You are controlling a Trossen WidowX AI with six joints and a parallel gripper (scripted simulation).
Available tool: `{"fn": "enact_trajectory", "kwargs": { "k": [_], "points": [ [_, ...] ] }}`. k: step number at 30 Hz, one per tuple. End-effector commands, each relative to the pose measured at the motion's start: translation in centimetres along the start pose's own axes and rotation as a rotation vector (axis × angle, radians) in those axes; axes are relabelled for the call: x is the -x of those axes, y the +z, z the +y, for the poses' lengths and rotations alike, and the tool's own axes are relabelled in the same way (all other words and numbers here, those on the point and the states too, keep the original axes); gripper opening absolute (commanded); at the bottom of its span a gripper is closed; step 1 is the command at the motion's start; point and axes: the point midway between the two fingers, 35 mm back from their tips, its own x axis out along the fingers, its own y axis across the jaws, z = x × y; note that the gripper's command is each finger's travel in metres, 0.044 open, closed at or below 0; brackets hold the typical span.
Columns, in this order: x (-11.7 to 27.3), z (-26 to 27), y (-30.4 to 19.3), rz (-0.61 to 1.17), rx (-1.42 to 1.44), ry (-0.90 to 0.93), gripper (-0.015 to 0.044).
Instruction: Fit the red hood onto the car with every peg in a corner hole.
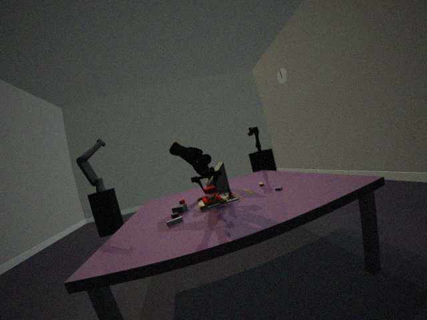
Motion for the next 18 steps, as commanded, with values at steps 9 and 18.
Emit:
{"fn": "enact_trajectory", "kwargs": {
  "k": [9, 18],
  "points": [
    [-2.37, -0.02, -0.19, 0.01, 0.007, -0.007, 0.0],
    [-2.37, -0.02, -0.19, 0.01, 0.007, -0.007, 0.0]
  ]
}}
